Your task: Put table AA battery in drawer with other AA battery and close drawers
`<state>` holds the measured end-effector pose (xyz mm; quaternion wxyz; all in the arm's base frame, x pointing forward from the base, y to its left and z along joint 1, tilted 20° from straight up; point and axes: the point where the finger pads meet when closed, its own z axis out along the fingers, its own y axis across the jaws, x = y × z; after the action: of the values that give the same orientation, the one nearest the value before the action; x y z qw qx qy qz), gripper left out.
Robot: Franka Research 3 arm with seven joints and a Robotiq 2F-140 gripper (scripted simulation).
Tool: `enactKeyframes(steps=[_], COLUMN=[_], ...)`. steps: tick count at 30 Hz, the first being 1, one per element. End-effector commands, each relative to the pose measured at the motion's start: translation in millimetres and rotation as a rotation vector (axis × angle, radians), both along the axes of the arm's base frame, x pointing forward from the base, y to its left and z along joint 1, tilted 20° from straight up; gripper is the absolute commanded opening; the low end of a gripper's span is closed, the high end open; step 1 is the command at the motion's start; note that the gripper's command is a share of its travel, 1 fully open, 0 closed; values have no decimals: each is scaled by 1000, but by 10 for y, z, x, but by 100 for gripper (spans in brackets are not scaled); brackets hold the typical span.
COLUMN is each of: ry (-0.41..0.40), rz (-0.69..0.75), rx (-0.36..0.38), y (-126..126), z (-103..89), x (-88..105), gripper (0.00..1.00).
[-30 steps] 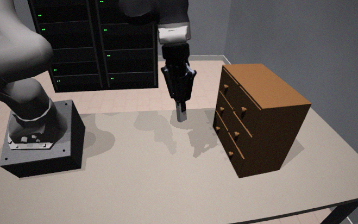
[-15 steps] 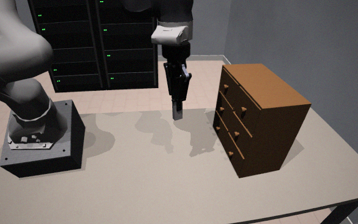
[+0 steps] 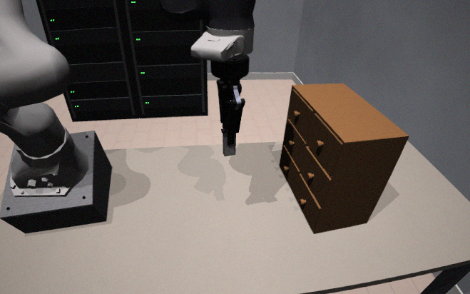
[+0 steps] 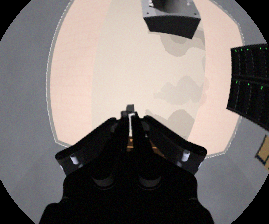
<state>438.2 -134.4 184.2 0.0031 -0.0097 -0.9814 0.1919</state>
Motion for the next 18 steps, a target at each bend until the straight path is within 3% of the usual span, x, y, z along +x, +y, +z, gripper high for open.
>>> enactKeyframes(steps=[1,18], ry=[-20,-31], rz=[-68,-95], rx=[18,30], y=[24,28], z=[-4,5], x=[-27,-37], gripper=[0,0])
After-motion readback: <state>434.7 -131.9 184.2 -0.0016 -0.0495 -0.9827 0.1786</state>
